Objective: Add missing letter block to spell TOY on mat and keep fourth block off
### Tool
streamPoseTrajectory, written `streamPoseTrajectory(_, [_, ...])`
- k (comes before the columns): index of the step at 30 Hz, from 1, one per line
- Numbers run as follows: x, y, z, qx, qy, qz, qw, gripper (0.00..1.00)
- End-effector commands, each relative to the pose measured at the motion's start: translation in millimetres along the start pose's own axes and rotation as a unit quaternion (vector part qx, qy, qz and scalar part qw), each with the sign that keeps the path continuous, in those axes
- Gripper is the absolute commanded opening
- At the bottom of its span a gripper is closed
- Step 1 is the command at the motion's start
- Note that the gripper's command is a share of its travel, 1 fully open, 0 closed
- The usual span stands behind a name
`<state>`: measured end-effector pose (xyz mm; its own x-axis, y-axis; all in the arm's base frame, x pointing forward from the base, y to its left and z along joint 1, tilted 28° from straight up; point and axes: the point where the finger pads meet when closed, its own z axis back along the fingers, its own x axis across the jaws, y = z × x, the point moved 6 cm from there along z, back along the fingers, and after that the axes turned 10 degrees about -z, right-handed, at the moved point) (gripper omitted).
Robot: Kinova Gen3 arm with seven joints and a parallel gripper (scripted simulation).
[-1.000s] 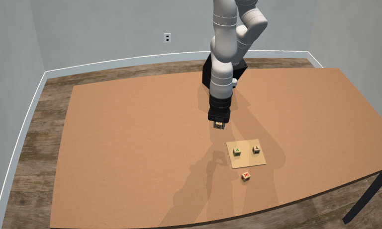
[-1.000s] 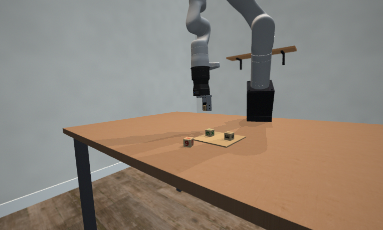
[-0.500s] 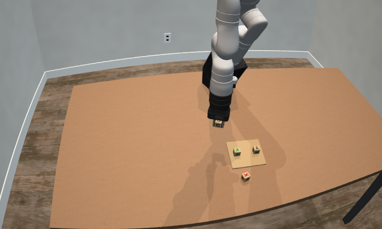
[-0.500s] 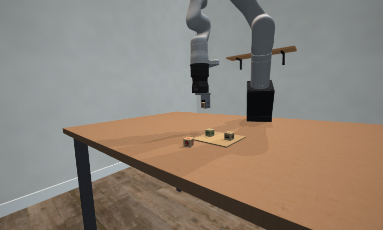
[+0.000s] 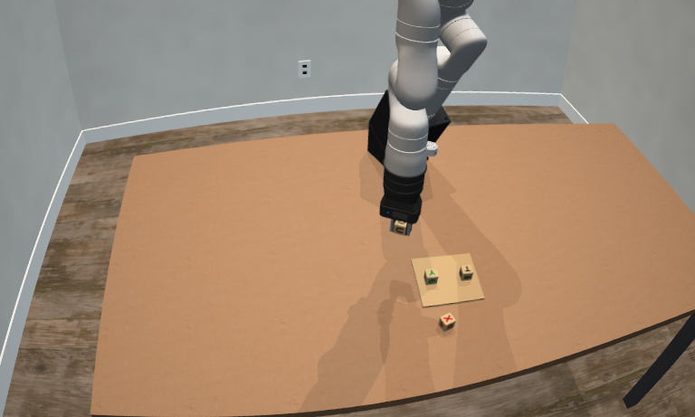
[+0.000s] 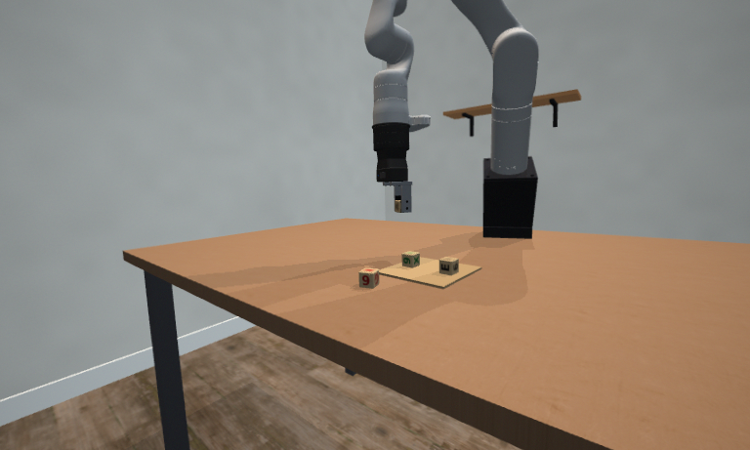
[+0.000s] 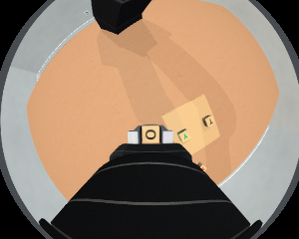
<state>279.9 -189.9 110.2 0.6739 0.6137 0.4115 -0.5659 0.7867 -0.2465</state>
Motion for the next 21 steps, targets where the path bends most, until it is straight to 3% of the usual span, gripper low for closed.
streamPoseTrajectory(1, [8.5, -0.7, 0.1, -0.002, -0.001, -0.023, 1.0, 0.49])
streamPoseTrajectory(8, [41.2, -1.5, -0.3, -0.009, -0.005, -0.165, 0.986, 0.49])
streamPoseTrajectory(11, [46.7, -1.3, -0.2, -0.009, -0.005, -0.189, 0.982, 0.49])
streamPoseTrajectory(21, [96.3, 6.0, 1.3, -0.005, -0.004, -0.415, 0.91, 0.49])
